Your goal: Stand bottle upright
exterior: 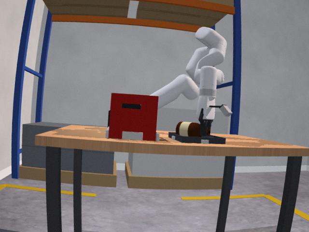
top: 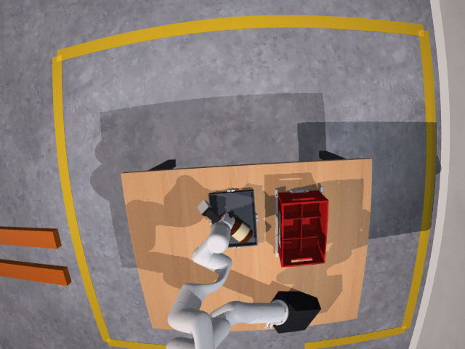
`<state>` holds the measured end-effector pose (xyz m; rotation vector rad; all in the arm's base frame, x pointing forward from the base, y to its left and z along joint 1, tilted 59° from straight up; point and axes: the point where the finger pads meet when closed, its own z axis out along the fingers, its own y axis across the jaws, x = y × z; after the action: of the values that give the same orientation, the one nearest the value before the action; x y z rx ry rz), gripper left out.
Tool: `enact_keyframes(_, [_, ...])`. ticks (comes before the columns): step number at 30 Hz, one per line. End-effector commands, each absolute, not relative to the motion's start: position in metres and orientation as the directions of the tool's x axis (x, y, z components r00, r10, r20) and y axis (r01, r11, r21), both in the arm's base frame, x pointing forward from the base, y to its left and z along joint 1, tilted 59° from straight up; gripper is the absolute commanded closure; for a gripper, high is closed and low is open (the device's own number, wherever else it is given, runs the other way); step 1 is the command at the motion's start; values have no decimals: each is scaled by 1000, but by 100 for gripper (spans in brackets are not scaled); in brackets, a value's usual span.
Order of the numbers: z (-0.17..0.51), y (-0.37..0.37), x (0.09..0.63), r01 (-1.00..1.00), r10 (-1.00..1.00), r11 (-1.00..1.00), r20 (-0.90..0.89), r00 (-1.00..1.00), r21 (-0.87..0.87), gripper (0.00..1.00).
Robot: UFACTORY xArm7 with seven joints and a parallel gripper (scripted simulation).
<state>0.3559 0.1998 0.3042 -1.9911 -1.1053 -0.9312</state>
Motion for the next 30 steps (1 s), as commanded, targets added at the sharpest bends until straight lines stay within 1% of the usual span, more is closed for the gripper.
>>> enact_keyframes(1, [305, 199, 357, 884, 405, -420, 829, 386, -207, 100])
enact_keyframes(30, [310, 192, 354, 884, 405, -420, 829, 386, -207, 100])
